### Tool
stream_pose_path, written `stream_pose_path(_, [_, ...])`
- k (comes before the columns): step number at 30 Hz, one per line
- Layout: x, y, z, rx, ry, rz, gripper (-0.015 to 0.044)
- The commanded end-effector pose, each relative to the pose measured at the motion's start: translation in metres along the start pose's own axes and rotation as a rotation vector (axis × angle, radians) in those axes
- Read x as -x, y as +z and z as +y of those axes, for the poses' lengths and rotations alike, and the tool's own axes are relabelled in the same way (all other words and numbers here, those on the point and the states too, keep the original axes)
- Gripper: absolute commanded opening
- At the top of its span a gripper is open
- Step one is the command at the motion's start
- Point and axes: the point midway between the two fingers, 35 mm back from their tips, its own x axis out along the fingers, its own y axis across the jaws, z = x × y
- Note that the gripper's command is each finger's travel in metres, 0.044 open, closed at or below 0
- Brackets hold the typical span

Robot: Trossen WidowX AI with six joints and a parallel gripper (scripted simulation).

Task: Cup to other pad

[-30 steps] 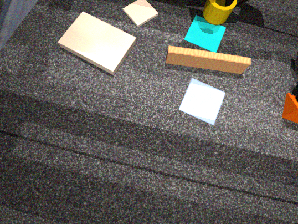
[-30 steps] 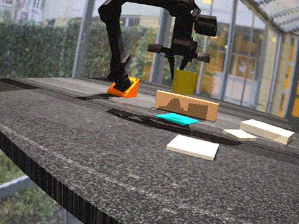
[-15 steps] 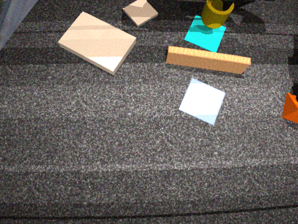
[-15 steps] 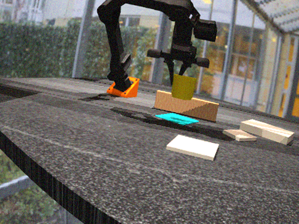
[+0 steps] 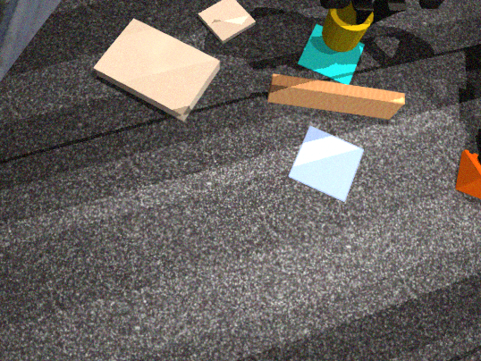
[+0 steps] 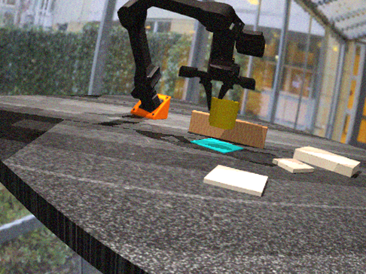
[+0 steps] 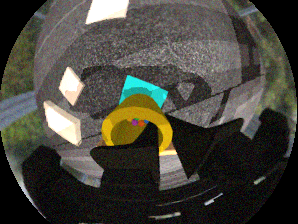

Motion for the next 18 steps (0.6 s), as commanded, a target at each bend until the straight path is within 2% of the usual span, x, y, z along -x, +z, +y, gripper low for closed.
stream_pose_path(1, [-0.004, 0.0, 0.0, 0.005, -0.001, -0.004, 0.0])
stream_pose_path(18, [-0.025, 0.0, -0.001, 0.004, -0.001, -0.005, 0.0])
